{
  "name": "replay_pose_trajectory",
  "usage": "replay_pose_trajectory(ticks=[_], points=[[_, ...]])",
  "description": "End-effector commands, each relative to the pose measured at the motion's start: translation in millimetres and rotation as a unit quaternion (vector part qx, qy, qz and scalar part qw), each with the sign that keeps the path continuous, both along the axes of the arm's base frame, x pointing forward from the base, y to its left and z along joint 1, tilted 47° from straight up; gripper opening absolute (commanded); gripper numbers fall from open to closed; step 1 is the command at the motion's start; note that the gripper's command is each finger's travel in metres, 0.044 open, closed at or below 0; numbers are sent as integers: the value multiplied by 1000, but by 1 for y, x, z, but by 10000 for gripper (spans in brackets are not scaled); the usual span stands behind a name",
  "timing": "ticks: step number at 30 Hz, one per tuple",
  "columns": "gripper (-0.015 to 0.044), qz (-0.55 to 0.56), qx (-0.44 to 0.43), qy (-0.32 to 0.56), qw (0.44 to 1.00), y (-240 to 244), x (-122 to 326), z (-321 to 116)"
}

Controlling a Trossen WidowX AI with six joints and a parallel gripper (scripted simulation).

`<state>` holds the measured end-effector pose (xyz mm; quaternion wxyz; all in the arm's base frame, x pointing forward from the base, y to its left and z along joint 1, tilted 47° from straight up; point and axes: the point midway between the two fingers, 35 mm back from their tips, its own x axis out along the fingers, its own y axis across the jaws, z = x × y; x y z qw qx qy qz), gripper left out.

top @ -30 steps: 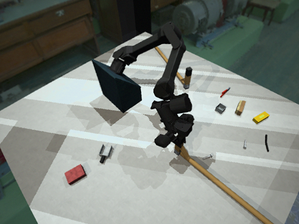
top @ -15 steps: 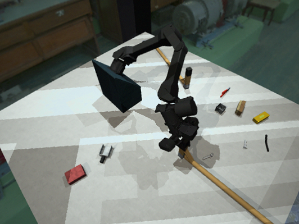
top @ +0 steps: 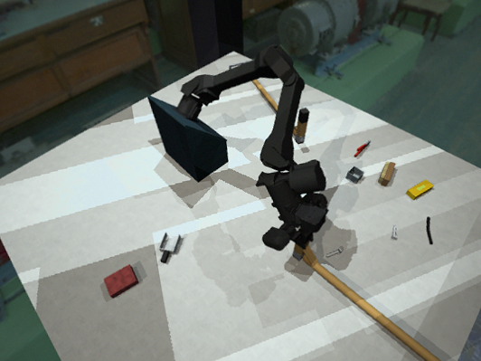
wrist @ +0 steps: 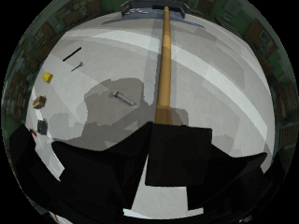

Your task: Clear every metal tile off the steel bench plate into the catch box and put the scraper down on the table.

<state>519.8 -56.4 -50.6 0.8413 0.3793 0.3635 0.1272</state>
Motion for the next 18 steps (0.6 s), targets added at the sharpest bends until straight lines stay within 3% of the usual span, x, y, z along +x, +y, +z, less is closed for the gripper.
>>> replay_pose_trajectory(ticks=[1,18], points=[[0,-4,-2,-4,1000,-3,11,3],[0,-1,0,0,1000,-1,15,2]])
